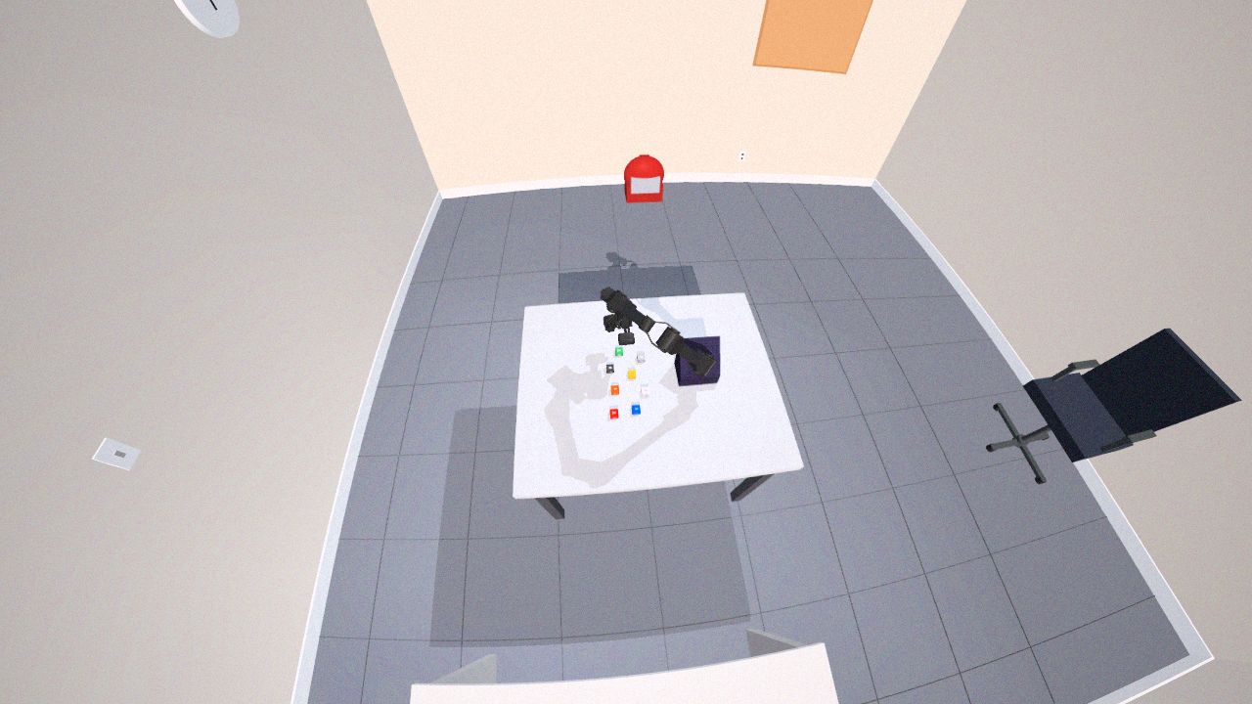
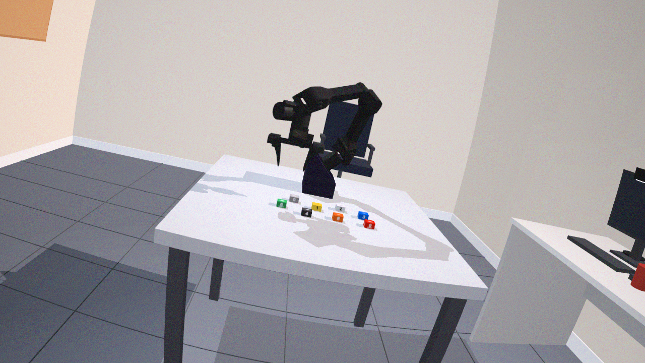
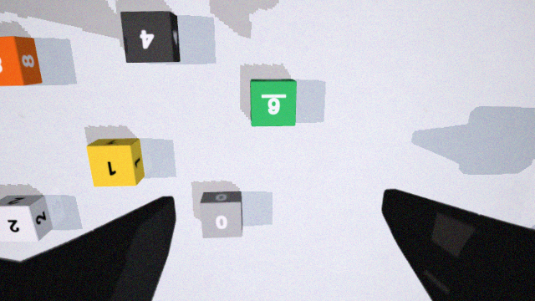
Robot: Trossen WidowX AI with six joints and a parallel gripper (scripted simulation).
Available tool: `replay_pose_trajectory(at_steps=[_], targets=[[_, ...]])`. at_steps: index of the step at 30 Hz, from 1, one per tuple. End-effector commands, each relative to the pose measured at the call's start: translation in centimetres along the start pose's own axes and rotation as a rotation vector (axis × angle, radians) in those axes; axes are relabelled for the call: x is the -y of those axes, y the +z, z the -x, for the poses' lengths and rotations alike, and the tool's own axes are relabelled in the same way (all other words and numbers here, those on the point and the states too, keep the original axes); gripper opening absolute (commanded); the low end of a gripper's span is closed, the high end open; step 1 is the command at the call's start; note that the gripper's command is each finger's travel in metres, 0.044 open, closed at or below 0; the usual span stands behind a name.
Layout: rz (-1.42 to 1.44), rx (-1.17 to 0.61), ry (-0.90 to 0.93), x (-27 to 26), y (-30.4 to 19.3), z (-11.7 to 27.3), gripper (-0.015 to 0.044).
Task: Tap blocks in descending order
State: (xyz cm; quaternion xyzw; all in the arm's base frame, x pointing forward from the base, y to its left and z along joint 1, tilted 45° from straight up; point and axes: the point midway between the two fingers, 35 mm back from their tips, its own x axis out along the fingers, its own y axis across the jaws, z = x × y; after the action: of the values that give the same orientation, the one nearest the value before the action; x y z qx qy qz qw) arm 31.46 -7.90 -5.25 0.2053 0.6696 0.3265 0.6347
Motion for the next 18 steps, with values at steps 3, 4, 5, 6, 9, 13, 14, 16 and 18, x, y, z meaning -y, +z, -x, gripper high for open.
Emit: replay_pose_trajectory(at_steps=[3,4,5,6,9,13,14,16,18], targets=[[-0.003,-0.001,-0.001,-2.0,-5.1,0.1,0.0400],[-0.003,-0.002,0.000,-2.4,-5.9,0.1,0.0400],[-0.003,-0.002,0.000,-2.6,-6.4,0.0,0.0400],[-0.003,-0.002,0.000,-2.7,-6.5,0.0,0.0400],[-0.003,-0.002,0.000,-2.7,-6.5,0.0,0.0400],[-0.003,-0.002,0.000,-2.7,-6.5,0.0,0.0400],[-0.003,-0.002,0.000,-2.7,-6.5,0.0,0.0400],[-0.003,-0.002,0.000,-2.7,-6.5,0.0,0.0400],[-0.003,-0.002,0.000,-2.7,-6.5,0.0,0.0400]])
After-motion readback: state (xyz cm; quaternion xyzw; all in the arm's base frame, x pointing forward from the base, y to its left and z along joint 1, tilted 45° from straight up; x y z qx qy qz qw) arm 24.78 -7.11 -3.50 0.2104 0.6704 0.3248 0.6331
